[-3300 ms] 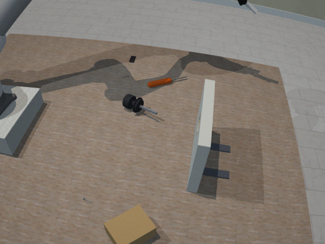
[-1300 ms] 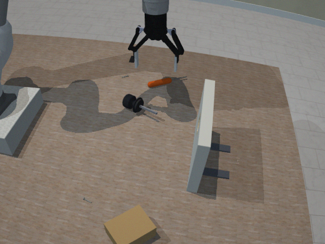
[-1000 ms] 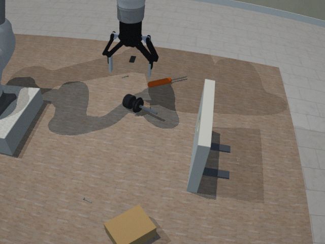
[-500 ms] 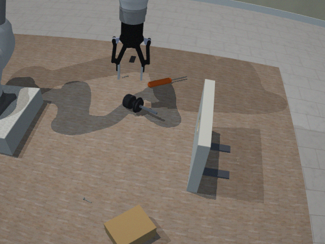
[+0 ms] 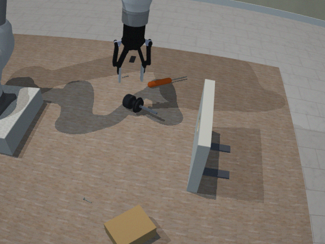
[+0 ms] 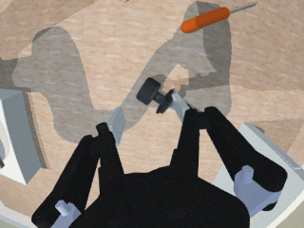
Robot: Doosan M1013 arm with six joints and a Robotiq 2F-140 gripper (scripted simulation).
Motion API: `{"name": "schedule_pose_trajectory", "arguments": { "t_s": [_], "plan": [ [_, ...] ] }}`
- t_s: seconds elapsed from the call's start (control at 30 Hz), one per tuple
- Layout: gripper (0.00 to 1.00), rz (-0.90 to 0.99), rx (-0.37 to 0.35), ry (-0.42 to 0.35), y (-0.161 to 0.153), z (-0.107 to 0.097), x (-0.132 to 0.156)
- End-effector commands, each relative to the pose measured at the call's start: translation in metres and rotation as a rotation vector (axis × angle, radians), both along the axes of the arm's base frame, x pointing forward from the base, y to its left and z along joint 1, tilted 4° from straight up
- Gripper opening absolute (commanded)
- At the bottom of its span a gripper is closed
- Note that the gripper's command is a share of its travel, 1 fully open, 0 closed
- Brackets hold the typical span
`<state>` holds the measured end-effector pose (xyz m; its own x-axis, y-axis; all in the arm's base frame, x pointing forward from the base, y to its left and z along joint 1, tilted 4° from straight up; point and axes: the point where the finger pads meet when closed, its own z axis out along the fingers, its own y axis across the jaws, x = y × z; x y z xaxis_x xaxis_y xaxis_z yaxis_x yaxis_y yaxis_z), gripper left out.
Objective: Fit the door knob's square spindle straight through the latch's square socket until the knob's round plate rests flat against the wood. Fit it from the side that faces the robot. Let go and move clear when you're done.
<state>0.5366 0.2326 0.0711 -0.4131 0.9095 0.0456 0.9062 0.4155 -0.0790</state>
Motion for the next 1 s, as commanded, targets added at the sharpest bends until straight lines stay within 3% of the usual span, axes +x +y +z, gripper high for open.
{"name": "schedule_pose_trajectory", "arguments": {
  "t_s": [0.0,0.77,0.97],
  "plan": [
    [0.57,0.01,0.0,0.001,0.001,-0.001,0.0],
    [0.57,0.379,-0.017,0.029,0.005,-0.014,0.001],
    [0.57,0.403,-0.018,0.031,0.007,-0.021,0.001]
  ]
}}
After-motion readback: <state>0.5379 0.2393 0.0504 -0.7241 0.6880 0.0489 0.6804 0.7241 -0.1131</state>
